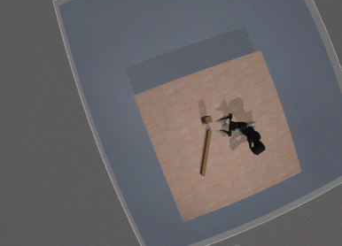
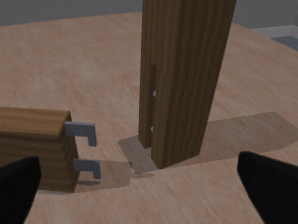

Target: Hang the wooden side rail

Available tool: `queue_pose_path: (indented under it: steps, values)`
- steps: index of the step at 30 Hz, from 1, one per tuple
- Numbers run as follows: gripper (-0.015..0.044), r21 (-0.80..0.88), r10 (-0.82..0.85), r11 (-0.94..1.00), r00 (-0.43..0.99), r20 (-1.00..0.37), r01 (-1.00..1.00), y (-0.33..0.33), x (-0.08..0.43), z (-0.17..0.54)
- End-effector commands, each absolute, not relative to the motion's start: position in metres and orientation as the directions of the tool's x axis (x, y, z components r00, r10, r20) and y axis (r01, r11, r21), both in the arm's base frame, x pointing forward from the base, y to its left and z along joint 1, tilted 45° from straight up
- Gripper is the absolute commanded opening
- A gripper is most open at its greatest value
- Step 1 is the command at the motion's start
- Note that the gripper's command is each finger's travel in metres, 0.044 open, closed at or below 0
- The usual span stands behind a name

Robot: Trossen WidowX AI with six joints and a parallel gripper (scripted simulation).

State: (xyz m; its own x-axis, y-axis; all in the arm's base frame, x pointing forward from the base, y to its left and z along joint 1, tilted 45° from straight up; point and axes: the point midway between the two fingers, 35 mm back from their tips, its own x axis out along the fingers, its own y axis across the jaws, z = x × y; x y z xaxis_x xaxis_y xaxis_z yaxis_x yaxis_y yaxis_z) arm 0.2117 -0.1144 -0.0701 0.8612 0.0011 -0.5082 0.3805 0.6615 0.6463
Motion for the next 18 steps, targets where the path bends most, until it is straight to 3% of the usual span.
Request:
queue_pose_path:
  steps: [1,8,18]
  values:
    - [0.0440,0.652,0.004,0.655,0.860,-0.509,0.383,-0.113,0.211,-0.071]
    - [0.0440,0.655,0.006,0.642,0.852,-0.524,0.399,-0.115,0.214,-0.074]
    - [0.0440,0.613,0.024,0.458,0.680,-0.733,0.644,-0.138,0.259,-0.074]
